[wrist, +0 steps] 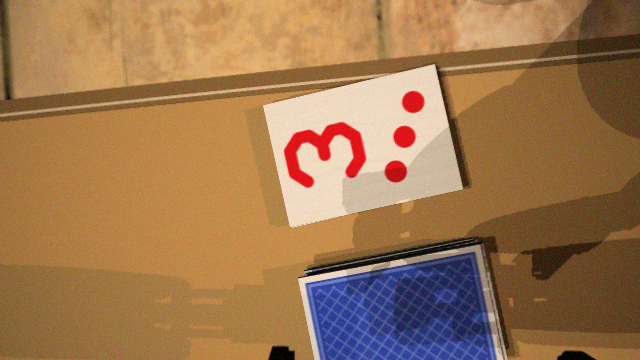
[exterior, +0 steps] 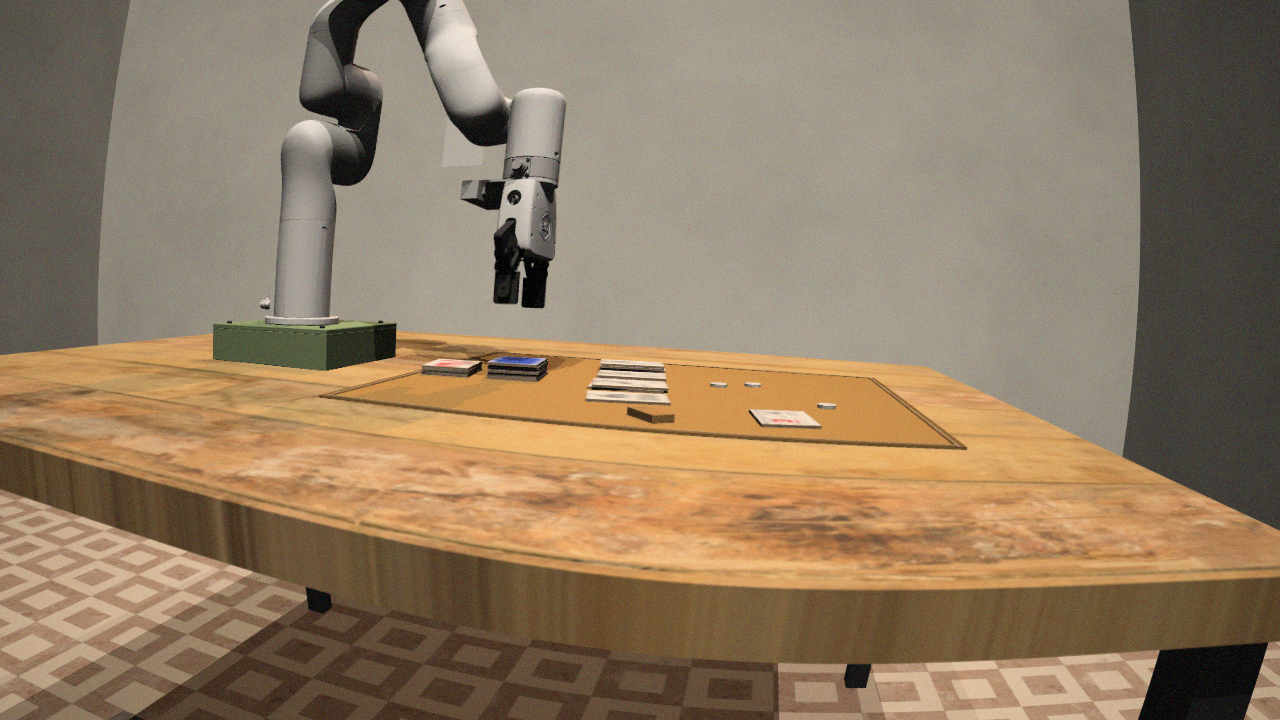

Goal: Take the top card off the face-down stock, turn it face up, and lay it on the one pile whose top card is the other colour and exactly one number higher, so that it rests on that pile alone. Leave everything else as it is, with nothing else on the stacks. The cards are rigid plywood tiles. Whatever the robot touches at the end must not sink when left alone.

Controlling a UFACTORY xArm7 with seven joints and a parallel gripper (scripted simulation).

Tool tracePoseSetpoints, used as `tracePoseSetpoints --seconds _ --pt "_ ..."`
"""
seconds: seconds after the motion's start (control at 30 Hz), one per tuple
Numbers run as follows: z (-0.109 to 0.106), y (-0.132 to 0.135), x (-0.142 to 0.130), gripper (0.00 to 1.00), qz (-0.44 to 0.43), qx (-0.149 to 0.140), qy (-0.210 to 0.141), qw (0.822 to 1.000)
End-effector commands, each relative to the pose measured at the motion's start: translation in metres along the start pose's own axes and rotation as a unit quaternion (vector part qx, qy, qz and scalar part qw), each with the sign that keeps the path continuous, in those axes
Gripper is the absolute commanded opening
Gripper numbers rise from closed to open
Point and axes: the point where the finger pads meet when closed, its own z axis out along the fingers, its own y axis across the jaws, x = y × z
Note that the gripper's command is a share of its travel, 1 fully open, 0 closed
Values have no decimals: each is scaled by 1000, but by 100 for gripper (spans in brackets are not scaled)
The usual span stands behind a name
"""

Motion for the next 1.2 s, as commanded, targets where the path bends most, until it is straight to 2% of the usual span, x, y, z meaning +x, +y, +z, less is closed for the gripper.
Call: tracePoseSetpoints --seconds 0.0,0.1,0.23,0.3,0.33,0.43,0.53,0.8,0.87,0.9,1.07,1.1,1.13,1.17 --pt "-1 0 -2 100 -138 -14 -3 990" --pt "-1 0 -2 100 -213 -10 -6 977" --pt "-1 0 -2 100 -312 -5 -9 950" --pt "-1 0 -2 100 -312 -5 -9 950" --pt "-1 0 -2 100 -382 -3 -10 924" --pt "-1 0 -2 100 -438 0 -11 899" --pt "-1 0 -2 100 -505 3 -12 863" --pt "-1 0 -2 100 -665 2 -14 747" --pt "-1 0 -2 100 -665 2 -14 747" --pt "-1 0 -2 100 -715 -6 -16 699" --pt "-1 0 -2 100 -779 -28 -22 626" --pt "-1 0 -2 100 -779 -28 -22 626" --pt "-1 0 -2 87 -779 -28 -22 626" --pt "-1 0 -2 87 -779 -28 -22 626"
